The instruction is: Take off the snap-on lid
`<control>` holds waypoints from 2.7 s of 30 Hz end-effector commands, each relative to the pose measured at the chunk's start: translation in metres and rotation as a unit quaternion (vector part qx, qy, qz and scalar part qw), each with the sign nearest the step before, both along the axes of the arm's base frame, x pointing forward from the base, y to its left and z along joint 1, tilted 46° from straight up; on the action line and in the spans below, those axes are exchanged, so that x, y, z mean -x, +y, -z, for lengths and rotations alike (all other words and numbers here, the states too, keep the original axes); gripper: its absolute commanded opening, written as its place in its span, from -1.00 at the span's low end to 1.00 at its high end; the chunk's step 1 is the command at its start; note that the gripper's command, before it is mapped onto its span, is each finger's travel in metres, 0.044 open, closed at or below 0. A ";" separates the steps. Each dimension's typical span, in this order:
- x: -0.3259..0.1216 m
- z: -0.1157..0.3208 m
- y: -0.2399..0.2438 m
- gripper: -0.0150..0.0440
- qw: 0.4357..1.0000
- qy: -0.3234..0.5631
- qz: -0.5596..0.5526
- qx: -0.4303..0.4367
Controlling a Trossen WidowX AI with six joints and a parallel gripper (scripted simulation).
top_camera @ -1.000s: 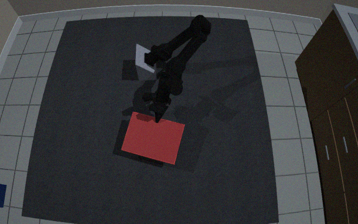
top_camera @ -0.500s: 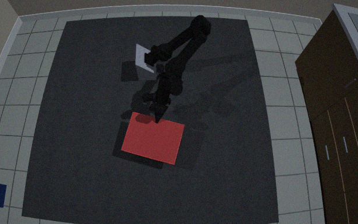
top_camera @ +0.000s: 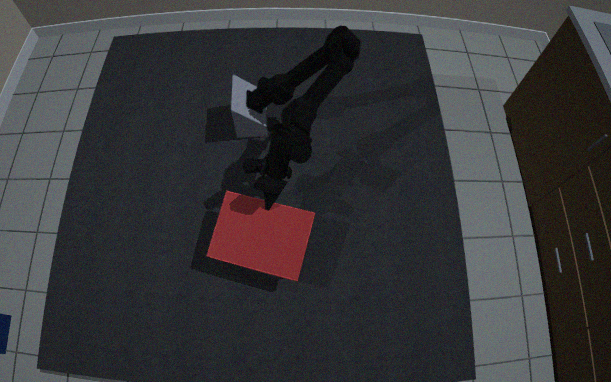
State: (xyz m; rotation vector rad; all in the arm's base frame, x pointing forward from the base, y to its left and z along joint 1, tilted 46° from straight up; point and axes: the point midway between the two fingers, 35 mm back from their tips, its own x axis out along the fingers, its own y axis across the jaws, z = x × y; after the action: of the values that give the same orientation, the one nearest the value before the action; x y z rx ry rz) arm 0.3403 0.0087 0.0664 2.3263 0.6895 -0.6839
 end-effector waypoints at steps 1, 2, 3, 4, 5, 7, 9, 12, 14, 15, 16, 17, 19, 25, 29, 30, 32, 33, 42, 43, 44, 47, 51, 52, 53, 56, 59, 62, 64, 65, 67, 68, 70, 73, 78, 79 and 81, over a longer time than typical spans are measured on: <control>0.000 -0.005 -0.005 -0.49 1.000 -0.002 0.002 0.000; 0.000 -0.006 -0.006 -0.49 1.000 -0.002 0.002 0.000; 0.000 -0.007 -0.007 -0.49 1.000 -0.002 0.002 0.000; -0.001 -0.008 -0.008 -0.49 1.000 -0.002 0.002 0.000; -0.001 -0.009 -0.009 -0.49 1.000 -0.002 0.002 0.000; -0.001 -0.011 -0.011 -0.49 1.000 -0.002 0.002 0.001; -0.001 -0.012 -0.013 -0.49 1.000 -0.002 0.002 0.001; -0.002 -0.015 -0.016 -0.49 1.000 -0.002 0.002 0.001; -0.002 -0.017 -0.018 -0.49 1.000 -0.002 0.002 0.001; -0.003 -0.017 -0.019 -0.49 1.000 -0.002 0.002 0.001; -0.003 -0.018 -0.020 -0.49 1.000 -0.002 0.002 0.001; -0.003 -0.019 -0.021 -0.49 1.000 -0.002 0.002 0.001; -0.004 -0.021 -0.023 -0.49 1.000 -0.002 0.002 0.001; -0.007 -0.026 -0.029 -0.49 1.000 -0.002 0.002 0.001; -0.009 -0.029 -0.033 -0.49 1.000 -0.002 0.002 0.001; -0.009 -0.030 -0.034 -0.49 1.000 -0.002 0.002 0.001; -0.010 -0.031 -0.036 -0.49 1.000 -0.002 0.002 0.001; -0.011 -0.032 -0.037 -0.49 1.000 -0.002 0.002 0.001; -0.016 -0.039 -0.047 -0.49 1.000 -0.002 0.002 0.002; -0.017 -0.040 -0.048 -0.49 1.000 -0.002 0.002 0.002; -0.018 -0.041 -0.049 -0.49 1.000 -0.002 0.002 0.002; -0.020 -0.043 -0.053 -0.49 1.000 -0.002 0.002 0.002; -0.023 -0.046 -0.057 -0.49 1.000 -0.002 0.002 0.002; -0.024 -0.047 -0.058 -0.49 1.000 -0.002 0.002 0.002; -0.025 -0.048 -0.059 -0.49 1.000 -0.002 0.002 0.002; -0.027 -0.050 -0.063 -0.49 1.000 -0.002 0.002 0.002; -0.030 -0.052 -0.066 -0.49 1.000 -0.002 0.002 0.002; -0.031 -0.055 -0.069 -0.49 1.000 -0.002 0.002 0.002; -0.031 -0.056 -0.071 -0.49 1.000 -0.002 0.002 0.002; -0.031 -0.057 -0.072 -0.49 1.000 -0.002 0.002 0.002; -0.033 -0.059 -0.074 -0.49 1.000 -0.002 0.002 0.002; -0.033 -0.059 -0.075 -0.49 1.000 -0.002 0.002 0.002; -0.035 -0.061 -0.077 -0.49 1.000 -0.002 0.002 0.002; -0.037 -0.063 -0.081 -0.49 1.000 -0.002 0.002 0.002; -0.037 -0.068 -0.085 -0.49 1.000 -0.002 0.002 0.002; -0.037 -0.069 -0.086 -0.49 1.000 -0.002 0.002 0.002; -0.037 -0.070 -0.088 -0.49 1.000 -0.002 0.002 0.002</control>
State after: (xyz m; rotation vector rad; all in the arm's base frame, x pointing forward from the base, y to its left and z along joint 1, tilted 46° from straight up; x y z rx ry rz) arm 0.3758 -0.0681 0.1299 2.3255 0.7128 -0.6831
